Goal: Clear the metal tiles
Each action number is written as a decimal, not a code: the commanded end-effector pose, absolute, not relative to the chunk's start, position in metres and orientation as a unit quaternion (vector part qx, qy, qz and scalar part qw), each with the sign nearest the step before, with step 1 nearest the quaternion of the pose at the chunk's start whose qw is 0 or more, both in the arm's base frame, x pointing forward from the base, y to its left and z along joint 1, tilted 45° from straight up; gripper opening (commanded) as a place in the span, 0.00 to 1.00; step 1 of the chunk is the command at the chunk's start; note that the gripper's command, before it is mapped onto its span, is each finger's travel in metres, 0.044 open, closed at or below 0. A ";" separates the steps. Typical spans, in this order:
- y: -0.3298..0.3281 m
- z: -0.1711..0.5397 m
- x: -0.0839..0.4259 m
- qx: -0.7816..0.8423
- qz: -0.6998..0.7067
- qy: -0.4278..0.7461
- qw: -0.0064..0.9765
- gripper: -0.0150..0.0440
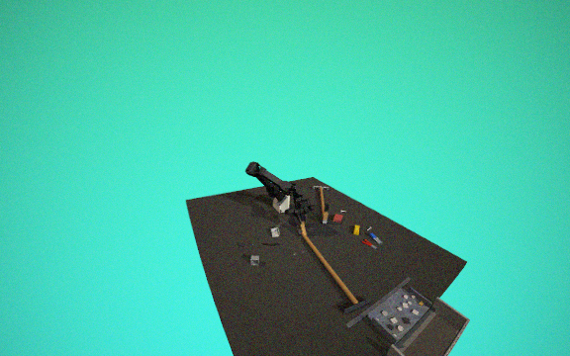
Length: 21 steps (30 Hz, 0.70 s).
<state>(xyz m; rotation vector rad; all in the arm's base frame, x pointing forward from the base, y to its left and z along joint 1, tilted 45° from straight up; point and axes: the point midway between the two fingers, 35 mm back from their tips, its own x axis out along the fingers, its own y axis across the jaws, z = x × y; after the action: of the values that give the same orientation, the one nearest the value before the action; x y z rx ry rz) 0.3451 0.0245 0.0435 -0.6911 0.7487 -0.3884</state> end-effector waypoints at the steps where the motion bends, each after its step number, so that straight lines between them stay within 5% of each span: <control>1: 0.024 0.044 0.345 -0.328 -0.186 0.356 0.855 0.37; 5: 0.025 0.044 0.345 -0.328 -0.187 0.356 0.855 0.25; 21: 0.036 0.036 0.347 -0.334 -0.177 0.360 0.853 0.25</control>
<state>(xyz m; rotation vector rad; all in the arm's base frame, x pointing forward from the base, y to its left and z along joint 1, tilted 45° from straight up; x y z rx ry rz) 0.3443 0.0275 0.0405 -0.7018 0.7541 -0.3962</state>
